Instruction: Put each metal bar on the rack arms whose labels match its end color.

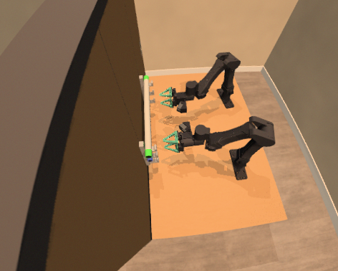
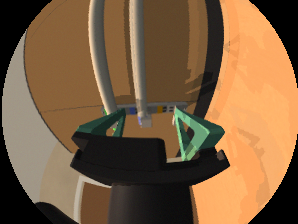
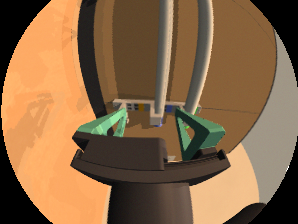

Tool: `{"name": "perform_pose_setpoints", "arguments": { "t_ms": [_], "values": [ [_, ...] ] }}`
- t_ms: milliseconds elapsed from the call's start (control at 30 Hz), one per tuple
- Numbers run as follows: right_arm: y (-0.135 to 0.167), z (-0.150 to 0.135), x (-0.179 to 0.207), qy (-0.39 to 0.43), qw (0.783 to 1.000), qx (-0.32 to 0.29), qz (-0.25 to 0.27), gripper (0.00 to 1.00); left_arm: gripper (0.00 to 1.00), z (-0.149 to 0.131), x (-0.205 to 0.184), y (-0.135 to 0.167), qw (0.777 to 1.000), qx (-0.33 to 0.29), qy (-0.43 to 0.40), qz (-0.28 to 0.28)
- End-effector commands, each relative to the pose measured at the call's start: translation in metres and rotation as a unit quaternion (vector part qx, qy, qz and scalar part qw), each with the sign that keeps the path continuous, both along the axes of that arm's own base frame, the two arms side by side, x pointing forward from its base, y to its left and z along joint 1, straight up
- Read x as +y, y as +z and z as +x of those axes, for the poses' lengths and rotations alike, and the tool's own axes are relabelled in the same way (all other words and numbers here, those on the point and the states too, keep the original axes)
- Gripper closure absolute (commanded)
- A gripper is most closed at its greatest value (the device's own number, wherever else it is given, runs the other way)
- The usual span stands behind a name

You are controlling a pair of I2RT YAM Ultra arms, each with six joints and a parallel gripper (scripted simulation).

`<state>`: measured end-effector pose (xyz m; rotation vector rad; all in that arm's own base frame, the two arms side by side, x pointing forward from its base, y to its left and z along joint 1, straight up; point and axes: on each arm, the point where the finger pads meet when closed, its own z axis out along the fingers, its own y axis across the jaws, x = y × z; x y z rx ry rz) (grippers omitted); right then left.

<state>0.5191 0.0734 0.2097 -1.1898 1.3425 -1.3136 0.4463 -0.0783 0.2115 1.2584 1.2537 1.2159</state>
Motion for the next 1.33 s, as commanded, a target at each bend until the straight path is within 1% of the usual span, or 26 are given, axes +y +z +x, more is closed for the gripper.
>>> {"name": "perform_pose_setpoints", "arguments": {
  "t_ms": [0, 1300],
  "values": [
    [0.0210, -0.0067, 0.0012, 0.000, 1.000, -0.027, 0.011, 0.18, 0.17, -0.0063, -0.0036, 0.0189, 1.000, -0.028, -0.004, -0.012],
    [0.0209, -0.0126, 0.0019, 0.000, 1.000, -0.027, 0.011, 0.00, 0.00, -0.0121, -0.0036, 0.0188, 1.000, -0.028, -0.004, -0.012]
  ]
}}
